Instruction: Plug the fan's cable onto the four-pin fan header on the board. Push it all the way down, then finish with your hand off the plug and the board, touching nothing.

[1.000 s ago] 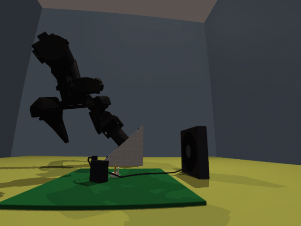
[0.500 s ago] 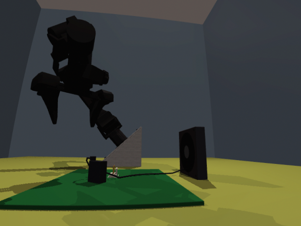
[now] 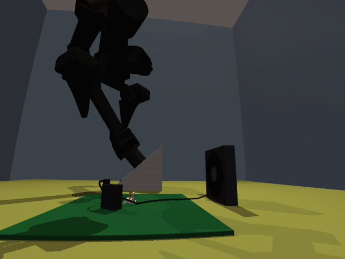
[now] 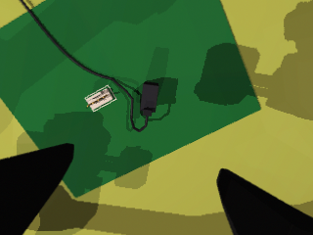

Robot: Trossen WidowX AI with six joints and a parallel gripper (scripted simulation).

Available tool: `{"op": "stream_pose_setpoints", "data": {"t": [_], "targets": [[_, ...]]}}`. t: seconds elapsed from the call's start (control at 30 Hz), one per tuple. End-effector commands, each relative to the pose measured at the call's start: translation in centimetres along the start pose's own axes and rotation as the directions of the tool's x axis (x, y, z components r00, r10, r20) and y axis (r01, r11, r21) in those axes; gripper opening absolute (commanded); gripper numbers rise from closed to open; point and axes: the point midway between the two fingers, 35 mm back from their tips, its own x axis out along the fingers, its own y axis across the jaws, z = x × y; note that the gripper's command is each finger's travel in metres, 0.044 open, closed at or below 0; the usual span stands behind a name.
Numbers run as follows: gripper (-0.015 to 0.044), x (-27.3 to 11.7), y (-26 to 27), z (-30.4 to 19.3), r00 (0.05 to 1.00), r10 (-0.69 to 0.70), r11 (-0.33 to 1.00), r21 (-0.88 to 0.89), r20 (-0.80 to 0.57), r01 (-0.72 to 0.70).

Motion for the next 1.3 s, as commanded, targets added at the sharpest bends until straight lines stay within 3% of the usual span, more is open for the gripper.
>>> {"op": "stream_pose_setpoints", "data": {"t": [0.0,0.2,0.47,1.27], "targets": [[0.0440,-1.3,0.7,2.8,1.000,-0.011,0.999,-0.051,-0.003,0.011],[0.0440,0.0,0.6,3.0,1.000,-0.011,0.999,-0.051,-0.002,0.011],[0.0440,8.5,0.5,2.8,1.000,-0.015,0.999,-0.050,-0.005,0.014],[0.0440,11.5,0.4,2.8,1.000,-0.016,0.999,-0.050,-0.006,0.015]]}}
